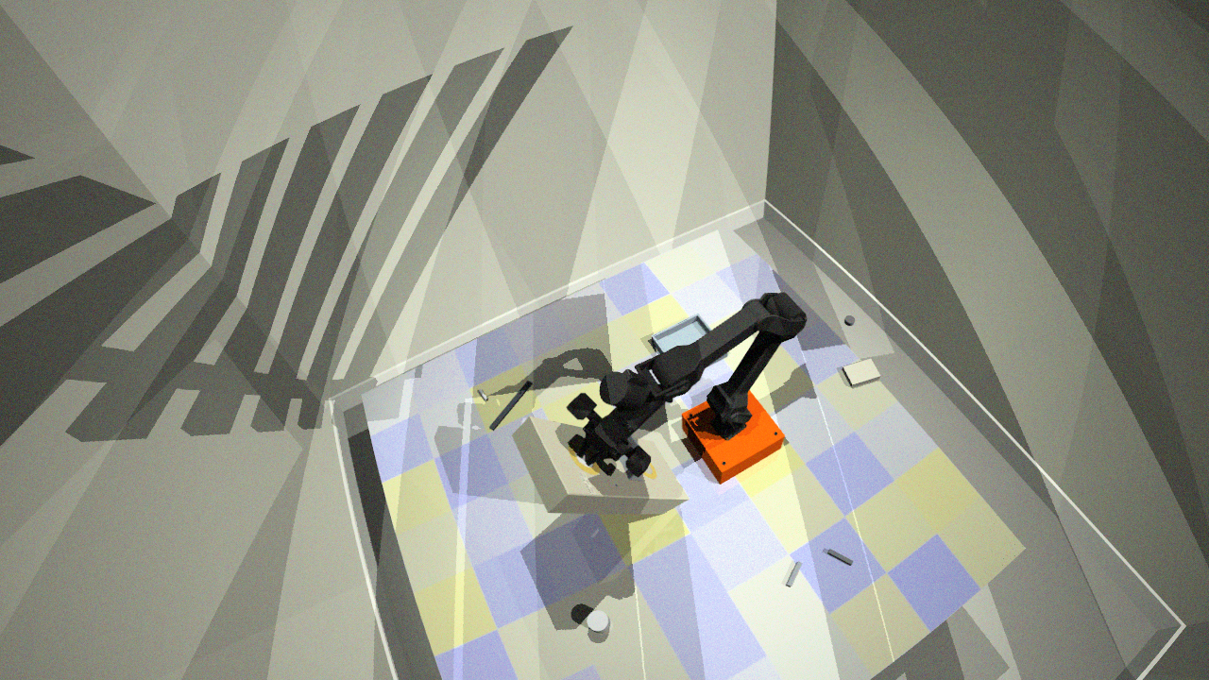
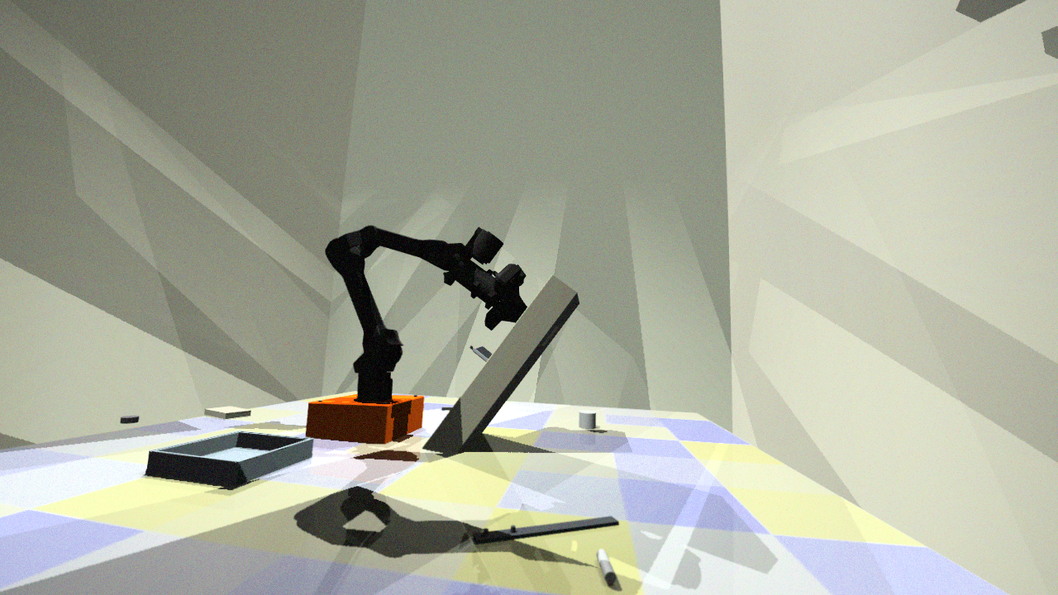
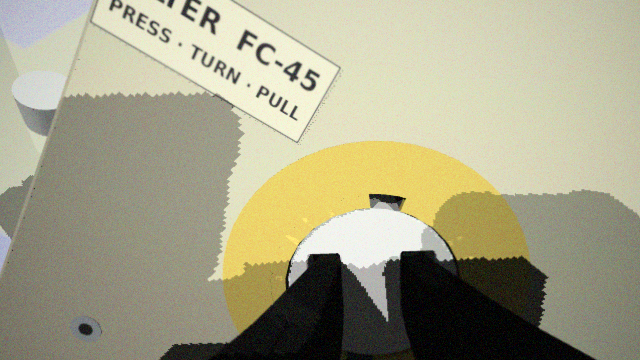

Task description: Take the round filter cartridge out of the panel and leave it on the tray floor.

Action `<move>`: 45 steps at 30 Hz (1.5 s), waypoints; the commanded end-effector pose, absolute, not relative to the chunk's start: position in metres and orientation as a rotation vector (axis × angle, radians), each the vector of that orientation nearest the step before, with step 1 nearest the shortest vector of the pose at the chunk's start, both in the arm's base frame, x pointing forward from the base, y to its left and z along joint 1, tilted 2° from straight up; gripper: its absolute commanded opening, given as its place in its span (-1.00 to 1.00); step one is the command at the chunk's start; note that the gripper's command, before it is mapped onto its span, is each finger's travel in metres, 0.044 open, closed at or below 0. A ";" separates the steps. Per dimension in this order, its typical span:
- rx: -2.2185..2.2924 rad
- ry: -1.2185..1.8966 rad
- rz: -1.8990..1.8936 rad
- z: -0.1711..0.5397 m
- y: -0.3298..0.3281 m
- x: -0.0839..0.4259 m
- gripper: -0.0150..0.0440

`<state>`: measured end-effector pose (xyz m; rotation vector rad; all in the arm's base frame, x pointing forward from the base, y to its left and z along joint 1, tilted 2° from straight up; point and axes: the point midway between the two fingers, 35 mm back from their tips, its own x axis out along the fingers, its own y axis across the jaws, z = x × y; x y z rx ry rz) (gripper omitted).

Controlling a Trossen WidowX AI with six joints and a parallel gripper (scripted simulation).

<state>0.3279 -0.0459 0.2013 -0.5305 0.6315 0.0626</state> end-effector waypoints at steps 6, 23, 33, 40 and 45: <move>-0.366 0.637 0.003 0.197 -0.048 0.332 -0.49; 0.192 0.611 -0.178 0.196 -0.048 0.332 -0.49; 0.529 0.577 -0.284 0.196 -0.048 0.332 -0.49; 0.765 0.545 -0.357 0.196 -0.048 0.332 -0.49; 0.933 0.518 -0.408 0.196 -0.048 0.332 -0.49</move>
